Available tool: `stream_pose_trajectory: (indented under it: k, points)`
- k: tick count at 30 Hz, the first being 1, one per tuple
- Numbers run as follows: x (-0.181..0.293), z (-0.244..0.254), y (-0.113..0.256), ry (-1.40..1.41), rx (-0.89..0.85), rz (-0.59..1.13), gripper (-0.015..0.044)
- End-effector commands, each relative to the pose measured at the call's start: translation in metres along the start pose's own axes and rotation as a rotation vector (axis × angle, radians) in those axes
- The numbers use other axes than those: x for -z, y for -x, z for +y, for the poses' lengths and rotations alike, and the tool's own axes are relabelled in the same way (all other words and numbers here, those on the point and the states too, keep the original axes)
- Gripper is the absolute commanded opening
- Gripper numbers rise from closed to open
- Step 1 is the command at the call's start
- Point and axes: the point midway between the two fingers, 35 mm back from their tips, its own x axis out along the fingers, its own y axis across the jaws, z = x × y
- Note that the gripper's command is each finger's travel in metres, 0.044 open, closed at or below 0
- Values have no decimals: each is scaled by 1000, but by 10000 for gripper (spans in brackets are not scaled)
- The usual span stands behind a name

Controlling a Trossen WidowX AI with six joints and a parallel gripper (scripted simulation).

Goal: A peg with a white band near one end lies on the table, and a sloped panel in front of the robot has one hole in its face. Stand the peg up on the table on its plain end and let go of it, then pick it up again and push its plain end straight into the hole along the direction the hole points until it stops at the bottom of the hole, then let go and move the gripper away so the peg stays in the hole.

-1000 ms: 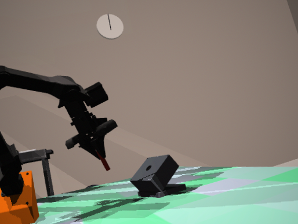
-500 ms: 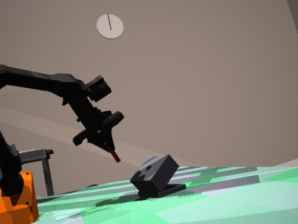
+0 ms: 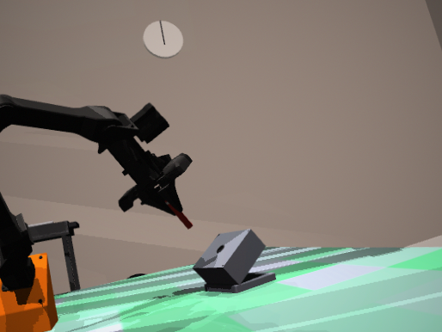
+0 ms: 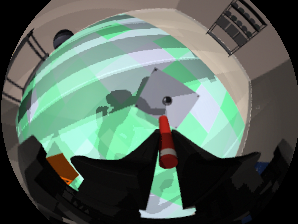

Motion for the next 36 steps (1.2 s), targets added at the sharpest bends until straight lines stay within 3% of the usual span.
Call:
stream_pose_trajectory:
  k: [1,27,36]
  points:
    - [-3,-4,-3,5,8,-13,0]
    - [-9,-12,-53,15,30,-30,0]
    - [-9,-13,-54,5,30,-29,0]
